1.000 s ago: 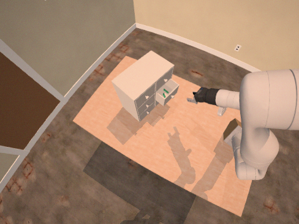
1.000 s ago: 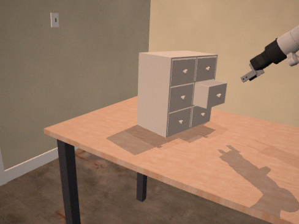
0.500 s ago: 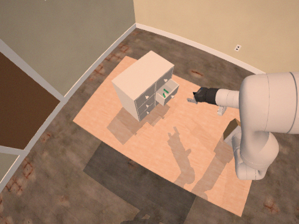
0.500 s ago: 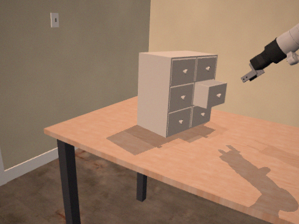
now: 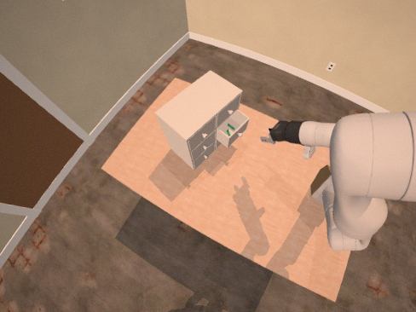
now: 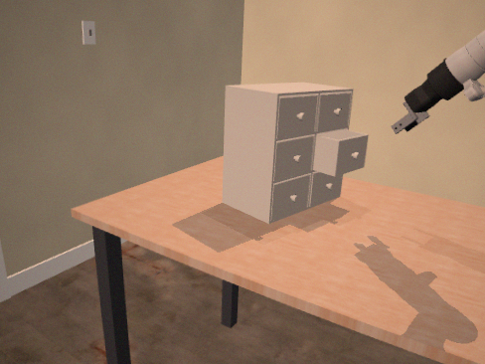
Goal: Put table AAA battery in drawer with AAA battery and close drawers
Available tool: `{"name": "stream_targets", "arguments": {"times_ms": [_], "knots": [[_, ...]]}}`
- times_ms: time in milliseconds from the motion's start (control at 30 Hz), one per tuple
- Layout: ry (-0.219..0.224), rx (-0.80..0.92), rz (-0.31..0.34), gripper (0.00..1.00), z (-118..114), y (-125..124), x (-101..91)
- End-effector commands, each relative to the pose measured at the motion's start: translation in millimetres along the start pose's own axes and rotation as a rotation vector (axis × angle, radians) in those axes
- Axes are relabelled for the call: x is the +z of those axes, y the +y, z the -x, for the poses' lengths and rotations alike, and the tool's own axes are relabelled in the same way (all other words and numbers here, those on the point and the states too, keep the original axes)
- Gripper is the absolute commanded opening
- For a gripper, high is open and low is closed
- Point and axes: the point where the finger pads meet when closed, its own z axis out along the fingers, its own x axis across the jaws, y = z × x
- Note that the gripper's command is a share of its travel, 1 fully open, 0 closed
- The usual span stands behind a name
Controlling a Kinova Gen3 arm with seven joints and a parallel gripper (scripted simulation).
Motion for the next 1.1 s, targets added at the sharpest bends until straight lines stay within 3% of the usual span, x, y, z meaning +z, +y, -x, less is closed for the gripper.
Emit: {"name": "stream_targets", "arguments": {"times_ms": [0, 367, 1067], "knots": [[-0.001, -0.012, -0.008, 1.00, -0.4, 4.2, -0.5], [-0.002, -0.012, -0.066, 1.00, -0.3, 6.2, -2.5], [-0.002, -0.012, -0.235, 1.00, -0.5, 11.7, -7.9]]}}
